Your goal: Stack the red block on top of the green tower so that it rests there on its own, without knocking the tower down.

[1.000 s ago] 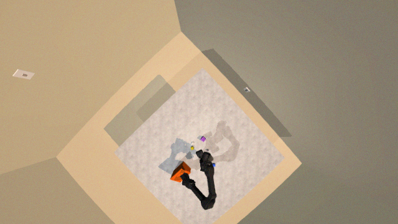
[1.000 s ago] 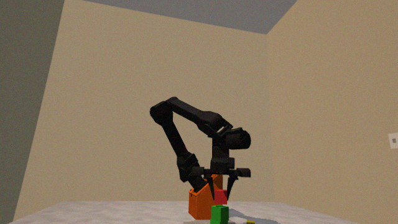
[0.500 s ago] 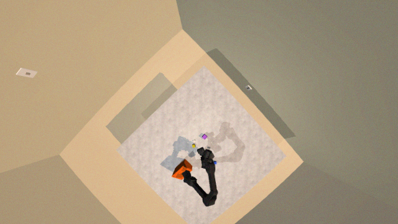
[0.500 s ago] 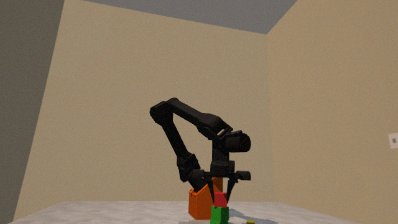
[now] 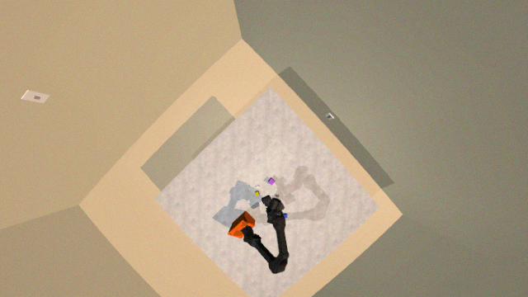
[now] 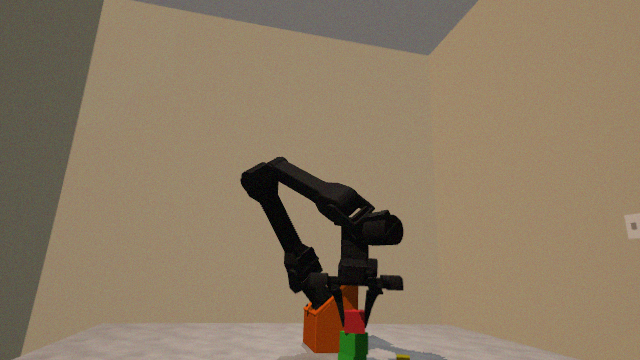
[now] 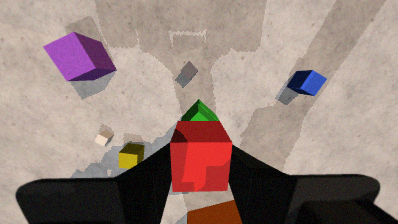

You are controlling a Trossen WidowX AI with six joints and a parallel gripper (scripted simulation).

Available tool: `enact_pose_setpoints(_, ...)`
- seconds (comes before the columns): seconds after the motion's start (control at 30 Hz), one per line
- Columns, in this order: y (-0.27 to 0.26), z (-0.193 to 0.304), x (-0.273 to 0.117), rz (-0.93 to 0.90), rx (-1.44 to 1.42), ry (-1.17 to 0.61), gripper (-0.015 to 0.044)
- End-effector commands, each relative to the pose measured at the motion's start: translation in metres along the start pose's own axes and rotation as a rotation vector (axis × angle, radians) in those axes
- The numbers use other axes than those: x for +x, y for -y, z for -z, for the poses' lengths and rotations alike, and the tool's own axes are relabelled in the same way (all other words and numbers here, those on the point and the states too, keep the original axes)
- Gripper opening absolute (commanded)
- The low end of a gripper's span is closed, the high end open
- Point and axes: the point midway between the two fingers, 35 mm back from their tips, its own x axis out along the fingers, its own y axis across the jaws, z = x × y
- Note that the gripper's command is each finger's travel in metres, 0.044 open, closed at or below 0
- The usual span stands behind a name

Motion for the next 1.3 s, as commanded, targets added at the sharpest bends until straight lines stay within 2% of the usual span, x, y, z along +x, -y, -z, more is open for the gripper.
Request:
enact_pose_setpoints(0.0,0.0004,-0.0002,0.0005,0.004,-0.006,0.003,0.0)
enact_pose_setpoints(0.1,0.0002,-0.0005,-0.0039,0.004,-0.006,0.003,0.0)
enact_pose_setpoints(0.67,0.0,0.0003,-0.0002,0.001,-0.003,0.0,0.044)
enact_pose_setpoints(1.27,0.0,0.0003,-0.0002,0.001,-0.003,0.0,0.044)
